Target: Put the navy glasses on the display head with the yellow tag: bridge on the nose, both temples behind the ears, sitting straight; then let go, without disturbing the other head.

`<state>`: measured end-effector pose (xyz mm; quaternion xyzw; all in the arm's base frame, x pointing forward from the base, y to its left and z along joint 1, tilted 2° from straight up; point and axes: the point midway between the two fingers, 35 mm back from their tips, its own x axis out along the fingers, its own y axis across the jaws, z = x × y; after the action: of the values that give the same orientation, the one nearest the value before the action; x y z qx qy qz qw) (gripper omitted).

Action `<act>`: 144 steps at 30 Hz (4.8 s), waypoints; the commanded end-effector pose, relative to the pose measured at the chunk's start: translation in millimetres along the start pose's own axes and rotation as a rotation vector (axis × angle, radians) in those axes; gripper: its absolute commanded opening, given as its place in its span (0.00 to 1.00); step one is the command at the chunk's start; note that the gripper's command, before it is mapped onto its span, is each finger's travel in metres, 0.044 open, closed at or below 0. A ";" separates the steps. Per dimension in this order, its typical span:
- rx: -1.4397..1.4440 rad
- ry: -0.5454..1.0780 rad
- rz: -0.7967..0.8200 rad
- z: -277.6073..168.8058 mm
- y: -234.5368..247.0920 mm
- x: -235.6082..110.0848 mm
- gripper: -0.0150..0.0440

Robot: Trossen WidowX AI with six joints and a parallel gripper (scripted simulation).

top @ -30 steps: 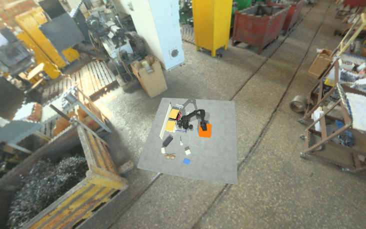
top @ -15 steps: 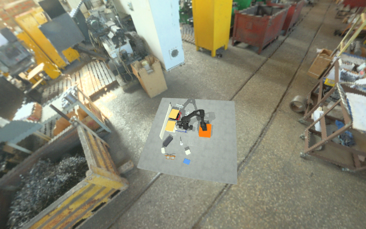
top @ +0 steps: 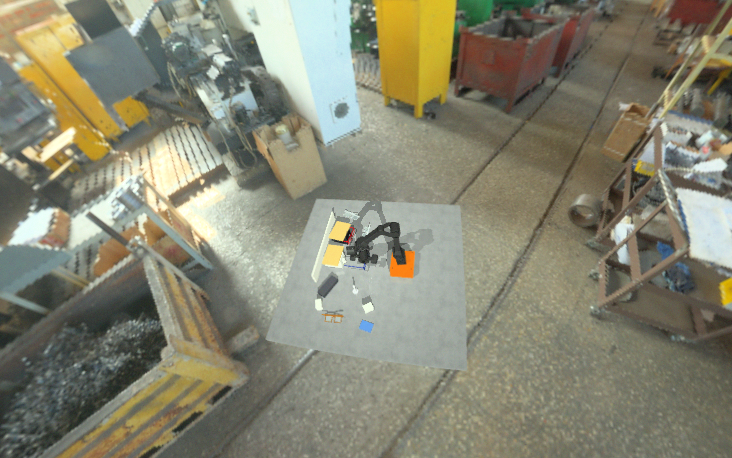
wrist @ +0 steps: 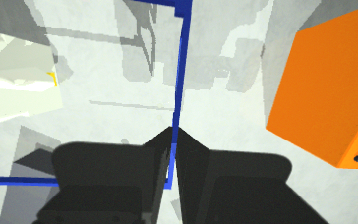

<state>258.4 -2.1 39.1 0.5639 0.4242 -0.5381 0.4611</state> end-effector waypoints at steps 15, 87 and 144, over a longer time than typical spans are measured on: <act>0.004 -0.008 -0.010 3.3 -1.4 15.9 0.25; 0.004 -0.009 0.001 5.5 88.2 20.5 0.25; 0.004 0.008 0.003 6.4 158.5 18.7 0.25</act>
<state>413.2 -43.4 33.6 0.5693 0.4198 -0.5358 0.4610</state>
